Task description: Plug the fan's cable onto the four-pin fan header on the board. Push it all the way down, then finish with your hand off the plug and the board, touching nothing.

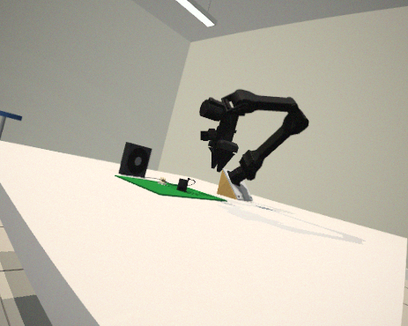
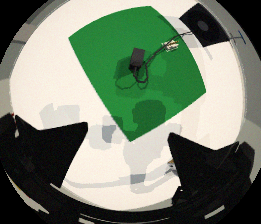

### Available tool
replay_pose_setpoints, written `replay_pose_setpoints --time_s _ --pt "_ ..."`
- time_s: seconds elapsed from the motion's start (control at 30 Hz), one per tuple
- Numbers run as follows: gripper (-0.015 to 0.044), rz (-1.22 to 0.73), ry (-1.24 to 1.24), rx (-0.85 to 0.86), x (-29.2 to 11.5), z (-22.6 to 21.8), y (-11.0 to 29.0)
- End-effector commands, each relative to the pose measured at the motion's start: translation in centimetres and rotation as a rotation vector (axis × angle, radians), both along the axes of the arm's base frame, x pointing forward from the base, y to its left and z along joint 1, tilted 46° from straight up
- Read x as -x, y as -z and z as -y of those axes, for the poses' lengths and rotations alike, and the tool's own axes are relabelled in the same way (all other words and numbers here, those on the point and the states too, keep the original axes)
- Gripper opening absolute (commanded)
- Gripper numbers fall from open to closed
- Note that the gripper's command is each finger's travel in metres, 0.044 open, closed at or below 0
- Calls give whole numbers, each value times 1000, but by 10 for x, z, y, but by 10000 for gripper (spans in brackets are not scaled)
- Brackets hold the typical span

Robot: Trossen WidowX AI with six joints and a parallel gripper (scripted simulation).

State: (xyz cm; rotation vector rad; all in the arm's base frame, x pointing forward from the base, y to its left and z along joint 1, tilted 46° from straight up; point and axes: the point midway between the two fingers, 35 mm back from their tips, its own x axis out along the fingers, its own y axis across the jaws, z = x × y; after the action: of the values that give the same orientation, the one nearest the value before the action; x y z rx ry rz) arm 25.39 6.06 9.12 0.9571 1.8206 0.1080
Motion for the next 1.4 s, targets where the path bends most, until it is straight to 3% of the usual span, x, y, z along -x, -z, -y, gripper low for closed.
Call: replay_pose_setpoints --time_s 0.0,0.17,0.6,0.73,1.0,1.37 --pt "440 19 14 -66 -6 4 -6" --pt "440 4 6 -19 -3 2 -2" --pt "440 -23 67 -54 -88 86 4" --pt "440 -23 68 -53 -88 77 14" --pt "440 -22 67 -58 -76 17 73" --pt "440 -22 68 -58 -75 9 80"
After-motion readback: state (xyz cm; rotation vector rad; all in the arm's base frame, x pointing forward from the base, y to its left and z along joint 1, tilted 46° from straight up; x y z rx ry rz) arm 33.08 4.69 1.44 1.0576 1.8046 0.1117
